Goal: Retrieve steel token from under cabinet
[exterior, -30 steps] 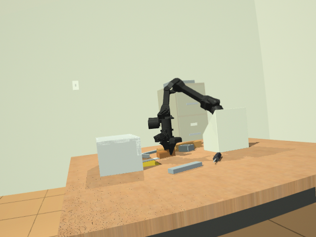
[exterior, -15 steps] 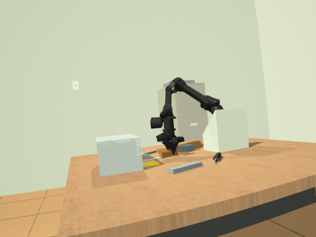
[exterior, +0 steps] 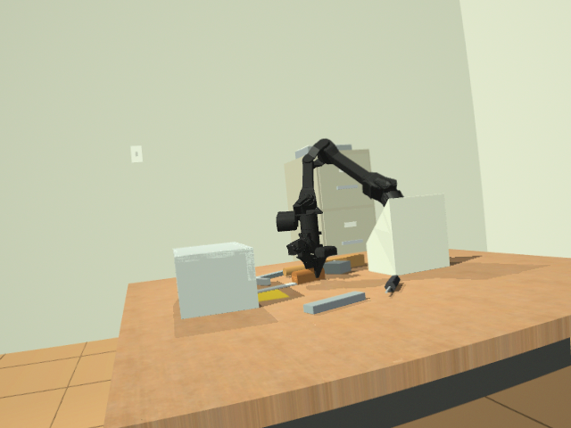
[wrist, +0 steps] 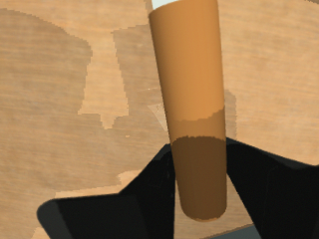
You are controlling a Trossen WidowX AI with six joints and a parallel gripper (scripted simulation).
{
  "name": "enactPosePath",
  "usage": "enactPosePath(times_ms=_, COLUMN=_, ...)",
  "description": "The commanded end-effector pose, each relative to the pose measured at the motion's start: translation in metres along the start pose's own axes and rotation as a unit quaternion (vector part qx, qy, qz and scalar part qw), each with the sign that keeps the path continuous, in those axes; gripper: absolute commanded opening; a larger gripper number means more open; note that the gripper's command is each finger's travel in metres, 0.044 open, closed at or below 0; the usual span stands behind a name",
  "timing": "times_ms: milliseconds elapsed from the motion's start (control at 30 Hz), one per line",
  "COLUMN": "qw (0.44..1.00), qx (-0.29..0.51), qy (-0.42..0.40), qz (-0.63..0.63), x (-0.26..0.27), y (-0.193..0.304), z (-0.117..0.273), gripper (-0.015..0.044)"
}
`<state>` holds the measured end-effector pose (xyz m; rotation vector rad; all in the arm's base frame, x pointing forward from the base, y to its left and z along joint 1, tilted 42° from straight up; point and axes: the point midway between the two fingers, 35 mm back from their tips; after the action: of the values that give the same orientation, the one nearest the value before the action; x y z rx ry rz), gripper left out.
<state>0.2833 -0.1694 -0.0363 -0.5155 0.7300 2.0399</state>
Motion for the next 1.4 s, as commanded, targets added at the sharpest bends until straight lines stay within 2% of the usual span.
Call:
enactPosePath(times_ms=0, qw=1.000, qx=0.001, qy=-0.003, qz=0.002, x=0.002, y=0.008, z=-0.001, gripper=0.0000)
enactPosePath(times_ms=967, qw=1.000, qx=0.002, qy=-0.003, qz=0.003, x=0.007, y=0.047, z=-0.001, gripper=0.0000)
enactPosePath(times_ms=1367, qw=1.000, qx=0.002, qy=-0.001, qz=0.003, x=0.001, y=0.048, z=0.001, gripper=0.0000)
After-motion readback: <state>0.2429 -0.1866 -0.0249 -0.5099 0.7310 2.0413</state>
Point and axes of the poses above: the point midway between the two fingers, 35 mm back from their tips, its own z axis back along the fingers, its own x axis across the jaws, y = z × x, and after that the axes turned 13 degrees about z, right-handed
